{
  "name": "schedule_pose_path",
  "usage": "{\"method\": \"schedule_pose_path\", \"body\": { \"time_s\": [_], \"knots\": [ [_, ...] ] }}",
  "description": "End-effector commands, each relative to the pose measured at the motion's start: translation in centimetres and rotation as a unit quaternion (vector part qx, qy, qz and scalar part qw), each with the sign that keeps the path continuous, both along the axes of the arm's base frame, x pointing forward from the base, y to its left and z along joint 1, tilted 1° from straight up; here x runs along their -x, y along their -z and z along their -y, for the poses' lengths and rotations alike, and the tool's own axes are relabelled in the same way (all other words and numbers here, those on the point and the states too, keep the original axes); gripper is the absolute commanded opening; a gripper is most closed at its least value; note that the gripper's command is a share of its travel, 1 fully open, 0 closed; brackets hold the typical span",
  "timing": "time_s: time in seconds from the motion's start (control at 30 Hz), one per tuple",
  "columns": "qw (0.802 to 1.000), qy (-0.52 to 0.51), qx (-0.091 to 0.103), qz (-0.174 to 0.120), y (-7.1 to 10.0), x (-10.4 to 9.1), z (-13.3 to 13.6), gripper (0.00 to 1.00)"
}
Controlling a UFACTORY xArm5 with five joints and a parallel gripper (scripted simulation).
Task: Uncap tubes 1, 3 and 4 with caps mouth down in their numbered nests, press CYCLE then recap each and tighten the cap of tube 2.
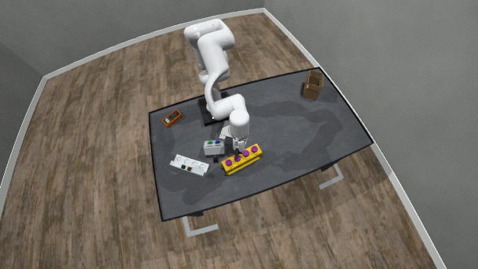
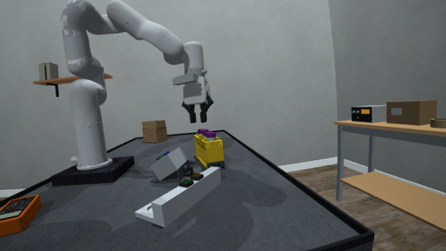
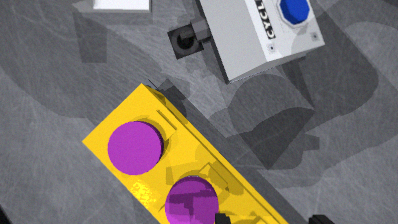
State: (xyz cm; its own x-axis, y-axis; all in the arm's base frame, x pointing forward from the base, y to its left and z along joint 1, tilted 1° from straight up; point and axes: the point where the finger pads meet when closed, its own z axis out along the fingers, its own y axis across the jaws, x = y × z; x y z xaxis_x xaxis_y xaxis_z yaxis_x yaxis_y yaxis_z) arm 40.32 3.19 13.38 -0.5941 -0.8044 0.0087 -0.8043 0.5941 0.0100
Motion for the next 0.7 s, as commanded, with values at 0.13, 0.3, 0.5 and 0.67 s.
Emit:
{"method": "schedule_pose_path", "body": {
  "time_s": [0.13, 0.3, 0.5, 0.67],
  "knots": [
    [1.0, 0.003, -0.003, 0.001, -0.1, -1.1, -5.2, 0.46],
    [1.0, 0.003, -0.003, 0.001, -0.1, -1.5, -7.4, 0.46],
    [1.0, 0.003, -0.003, 0.001, 0.2, -1.5, -7.4, 0.46],
    [1.0, 0.003, -0.003, 0.001, 1.1, -1.5, -7.4, 0.46]
  ]
}}
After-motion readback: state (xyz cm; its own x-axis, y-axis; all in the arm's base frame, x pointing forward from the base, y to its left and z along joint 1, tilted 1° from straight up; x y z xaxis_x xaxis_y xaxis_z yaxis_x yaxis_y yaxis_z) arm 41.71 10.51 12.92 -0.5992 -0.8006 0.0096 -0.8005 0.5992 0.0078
